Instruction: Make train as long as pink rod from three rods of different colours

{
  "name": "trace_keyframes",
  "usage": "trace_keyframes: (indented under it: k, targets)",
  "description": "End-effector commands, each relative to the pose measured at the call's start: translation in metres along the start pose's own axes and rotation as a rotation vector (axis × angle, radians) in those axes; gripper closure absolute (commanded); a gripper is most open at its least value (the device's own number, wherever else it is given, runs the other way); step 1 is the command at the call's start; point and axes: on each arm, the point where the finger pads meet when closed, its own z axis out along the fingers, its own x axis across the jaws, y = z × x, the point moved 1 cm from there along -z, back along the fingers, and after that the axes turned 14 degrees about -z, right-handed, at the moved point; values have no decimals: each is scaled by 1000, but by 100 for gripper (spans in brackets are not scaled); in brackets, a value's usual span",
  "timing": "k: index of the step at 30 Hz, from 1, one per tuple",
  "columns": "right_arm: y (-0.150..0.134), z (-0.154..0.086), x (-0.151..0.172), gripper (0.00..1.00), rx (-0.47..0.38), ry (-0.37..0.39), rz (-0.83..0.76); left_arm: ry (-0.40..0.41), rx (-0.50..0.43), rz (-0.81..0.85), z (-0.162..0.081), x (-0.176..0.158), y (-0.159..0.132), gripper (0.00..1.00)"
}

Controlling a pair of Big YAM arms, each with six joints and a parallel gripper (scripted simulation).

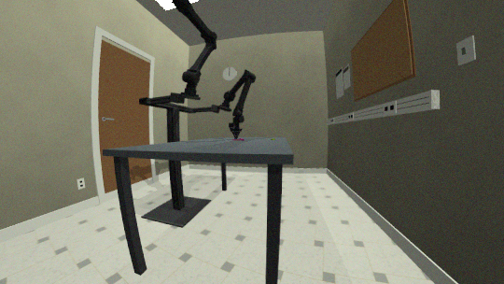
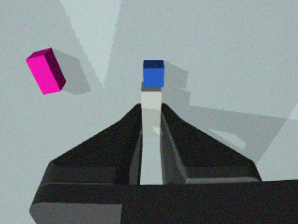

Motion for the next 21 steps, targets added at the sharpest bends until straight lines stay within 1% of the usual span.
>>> trace_keyframes:
  k: [1,21]
  targets:
    - [20,-8,-16,0,-54,-38,10,-1,-6,7,2,-5,4,96]
    - [20,-8,-16,0,-54,-38,10,0,-7,8,1,-6,5,96]
